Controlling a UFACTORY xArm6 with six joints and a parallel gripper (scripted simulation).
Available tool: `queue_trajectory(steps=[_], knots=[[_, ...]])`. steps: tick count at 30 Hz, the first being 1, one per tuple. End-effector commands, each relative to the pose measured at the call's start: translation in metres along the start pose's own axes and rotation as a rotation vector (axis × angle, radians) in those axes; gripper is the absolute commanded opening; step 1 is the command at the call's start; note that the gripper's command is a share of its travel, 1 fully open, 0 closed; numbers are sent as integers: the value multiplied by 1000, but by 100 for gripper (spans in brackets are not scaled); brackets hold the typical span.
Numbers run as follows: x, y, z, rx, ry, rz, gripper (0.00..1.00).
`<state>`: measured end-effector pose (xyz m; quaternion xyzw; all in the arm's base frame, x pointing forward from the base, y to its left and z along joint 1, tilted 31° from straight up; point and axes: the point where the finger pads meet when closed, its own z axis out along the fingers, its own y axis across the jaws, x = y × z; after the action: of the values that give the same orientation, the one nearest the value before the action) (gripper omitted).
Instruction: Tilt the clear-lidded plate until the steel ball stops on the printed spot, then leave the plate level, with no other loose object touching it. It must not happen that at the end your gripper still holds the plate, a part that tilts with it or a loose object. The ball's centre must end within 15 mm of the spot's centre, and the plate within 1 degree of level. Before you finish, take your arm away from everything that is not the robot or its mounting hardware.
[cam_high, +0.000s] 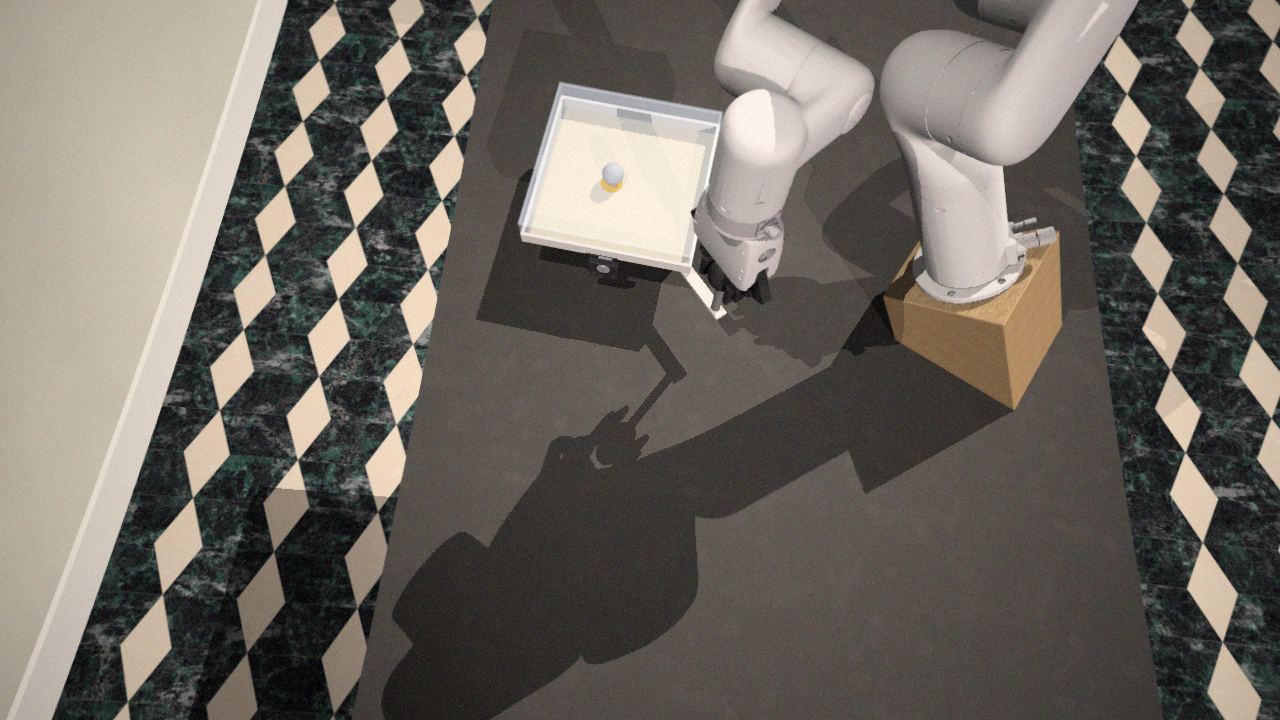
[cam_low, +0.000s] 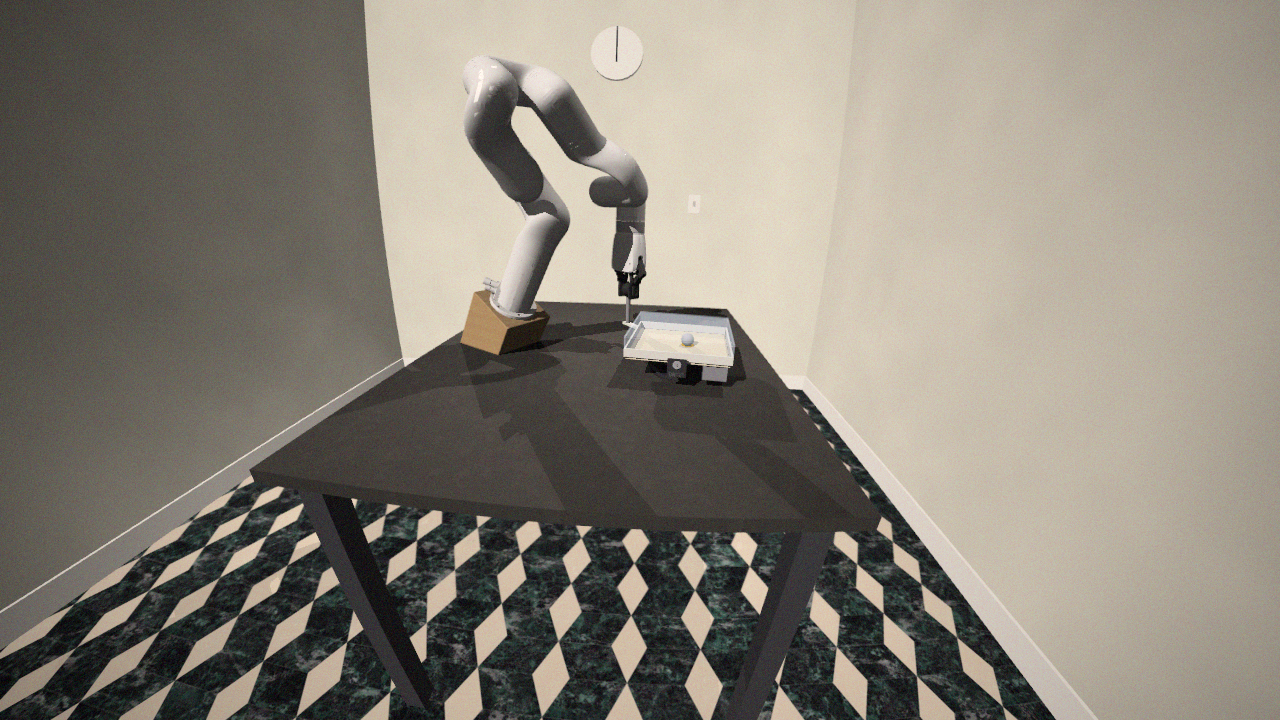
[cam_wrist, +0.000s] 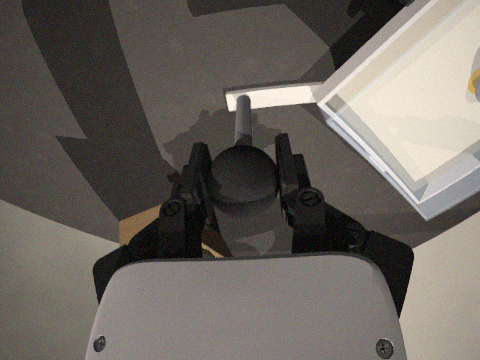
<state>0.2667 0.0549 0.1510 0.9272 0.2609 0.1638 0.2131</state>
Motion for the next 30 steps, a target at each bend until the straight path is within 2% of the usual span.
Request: queue_trajectory(steps=[1,30], knots=[[0,0,-1,0,0,0,0],[0,0,0,0,0,0,0]])
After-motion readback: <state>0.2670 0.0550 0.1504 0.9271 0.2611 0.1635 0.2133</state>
